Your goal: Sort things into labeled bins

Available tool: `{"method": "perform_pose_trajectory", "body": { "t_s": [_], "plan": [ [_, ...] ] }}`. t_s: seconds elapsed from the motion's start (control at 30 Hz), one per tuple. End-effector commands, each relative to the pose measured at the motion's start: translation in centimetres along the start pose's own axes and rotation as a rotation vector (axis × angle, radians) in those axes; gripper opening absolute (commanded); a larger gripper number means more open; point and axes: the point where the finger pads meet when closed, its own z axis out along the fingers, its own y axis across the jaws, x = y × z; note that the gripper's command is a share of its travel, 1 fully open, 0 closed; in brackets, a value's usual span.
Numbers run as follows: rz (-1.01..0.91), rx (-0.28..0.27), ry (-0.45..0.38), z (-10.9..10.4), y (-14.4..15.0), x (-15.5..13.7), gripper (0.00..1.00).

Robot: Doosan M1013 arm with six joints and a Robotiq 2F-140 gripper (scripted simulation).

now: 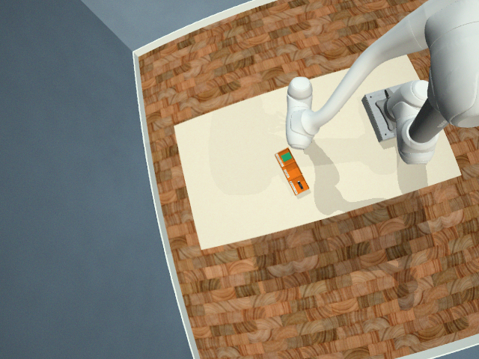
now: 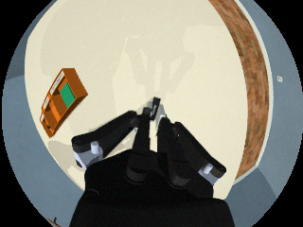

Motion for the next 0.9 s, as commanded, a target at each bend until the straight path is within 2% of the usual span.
{"method": "perform_pose_trajectory", "body": {
  "t_s": [0.0,0.53,0.87],
  "plan": [
    [0.0,0.0,0.0,-1.1,0.0,0.0,0.05],
    [0.0,0.0,0.0,-5.7,0.0,0.0,0.05],
    [0.0,0.0,0.0,-5.7,0.0,0.0,0.05]
  ]
}}
